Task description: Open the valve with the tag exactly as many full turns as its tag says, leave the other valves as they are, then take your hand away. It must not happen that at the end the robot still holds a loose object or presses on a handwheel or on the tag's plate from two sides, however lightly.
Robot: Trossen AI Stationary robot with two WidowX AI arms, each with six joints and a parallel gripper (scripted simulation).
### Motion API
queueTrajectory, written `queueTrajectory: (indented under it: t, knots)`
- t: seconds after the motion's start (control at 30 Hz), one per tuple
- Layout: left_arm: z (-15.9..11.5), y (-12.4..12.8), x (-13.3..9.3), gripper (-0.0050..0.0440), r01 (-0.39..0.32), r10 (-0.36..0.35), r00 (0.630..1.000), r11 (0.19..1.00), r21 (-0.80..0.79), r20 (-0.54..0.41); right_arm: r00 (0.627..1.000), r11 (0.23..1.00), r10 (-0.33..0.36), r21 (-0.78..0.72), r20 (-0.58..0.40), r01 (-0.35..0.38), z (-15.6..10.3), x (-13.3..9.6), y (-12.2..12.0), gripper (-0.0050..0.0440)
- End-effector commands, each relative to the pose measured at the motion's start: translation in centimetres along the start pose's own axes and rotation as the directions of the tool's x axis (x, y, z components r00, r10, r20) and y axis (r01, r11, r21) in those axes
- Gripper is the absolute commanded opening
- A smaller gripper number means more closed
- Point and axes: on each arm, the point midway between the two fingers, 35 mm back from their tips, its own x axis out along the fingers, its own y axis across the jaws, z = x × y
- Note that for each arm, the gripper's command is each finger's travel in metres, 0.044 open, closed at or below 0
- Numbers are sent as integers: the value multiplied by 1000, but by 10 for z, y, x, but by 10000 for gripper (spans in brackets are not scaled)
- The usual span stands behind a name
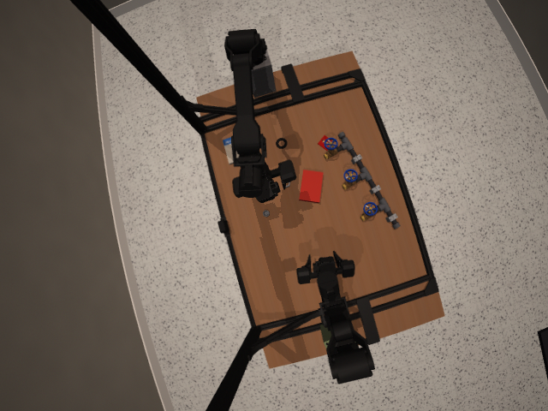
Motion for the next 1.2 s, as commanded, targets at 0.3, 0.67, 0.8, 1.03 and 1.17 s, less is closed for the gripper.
queueTrajectory:
  t: [0.3, 0.67, 0.8, 1.03, 1.17]
  knots:
    - [0, 0, 0, 400, 0, 0, 1000, 1000, 0, 0, 1000, 1000, 0, 0, 0, 0, 0, 0, 0, 400]
    - [-18, 50, 12, 400, 5, 0, 999, 993, 119, -40, 1000, 1000, 0, 0, 0, 0, 0, 0, 0, 400]
    - [-49, 111, 22, 400, 30, -10, 997, 968, 247, -82, 1000, 1000, 0, 0, 0, 0, 0, 0, 0, 400]
    - [-108, 186, 24, 400, 84, -36, 993, 895, 437, -116, 1000, 1000, 0, 0, 1, 0, 0, 0, 0, 400]
    - [-131, 207, 21, 400, 103, -47, 992, 846, 523, -119, 1000, 1000, 0, 0, 1, 0, 0, 0, 0, 400]
